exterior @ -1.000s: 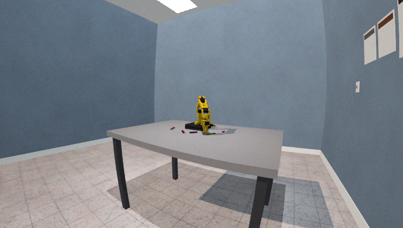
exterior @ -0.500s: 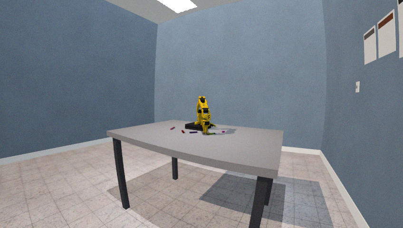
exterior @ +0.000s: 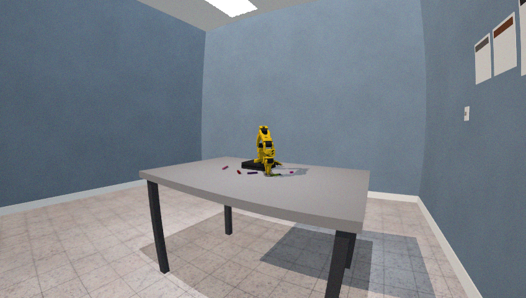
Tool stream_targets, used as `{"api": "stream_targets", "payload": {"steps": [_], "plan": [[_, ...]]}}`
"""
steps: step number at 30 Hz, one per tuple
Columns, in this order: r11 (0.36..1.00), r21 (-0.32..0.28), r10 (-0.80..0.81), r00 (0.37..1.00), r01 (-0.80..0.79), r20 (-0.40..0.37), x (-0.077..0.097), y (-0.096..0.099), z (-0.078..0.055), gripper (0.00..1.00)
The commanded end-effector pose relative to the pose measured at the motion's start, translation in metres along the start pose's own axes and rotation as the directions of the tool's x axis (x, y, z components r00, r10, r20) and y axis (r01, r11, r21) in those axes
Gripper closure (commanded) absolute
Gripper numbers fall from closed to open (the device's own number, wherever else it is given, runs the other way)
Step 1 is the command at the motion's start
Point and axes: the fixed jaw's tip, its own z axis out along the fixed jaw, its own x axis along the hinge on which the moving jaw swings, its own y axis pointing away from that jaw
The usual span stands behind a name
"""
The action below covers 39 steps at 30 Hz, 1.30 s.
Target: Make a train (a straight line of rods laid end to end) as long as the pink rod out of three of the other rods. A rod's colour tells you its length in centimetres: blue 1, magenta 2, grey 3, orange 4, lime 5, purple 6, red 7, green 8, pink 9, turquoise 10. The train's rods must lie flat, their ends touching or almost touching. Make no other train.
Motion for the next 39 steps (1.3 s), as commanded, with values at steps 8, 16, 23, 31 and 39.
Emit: {"api": "stream_targets", "payload": {"steps": [8, 16, 23, 31, 39], "plan": [[1.0, -0.015, 0.0, 1.0, 0.0, 0.005, -0.002, 0.001, 0.0016, 1.0], [1.0, -0.015, 0.0, 1.0, 0.0, 0.005, -0.002, 0.001, 0.0019, 1.0], [1.0, -0.015, 0.0, 1.0, 0.0, 0.005, -0.0019, 0.001, 0.0033, 1.0], [1.0, -0.015, 0.0, 1.0, 0.0, 0.005, -0.0019, 0.0011, 0.007, 1.0], [1.0, -0.015, 0.0, 1.0, 0.0, 0.005, -0.002, 0.0011, 0.0091, 1.0]]}}
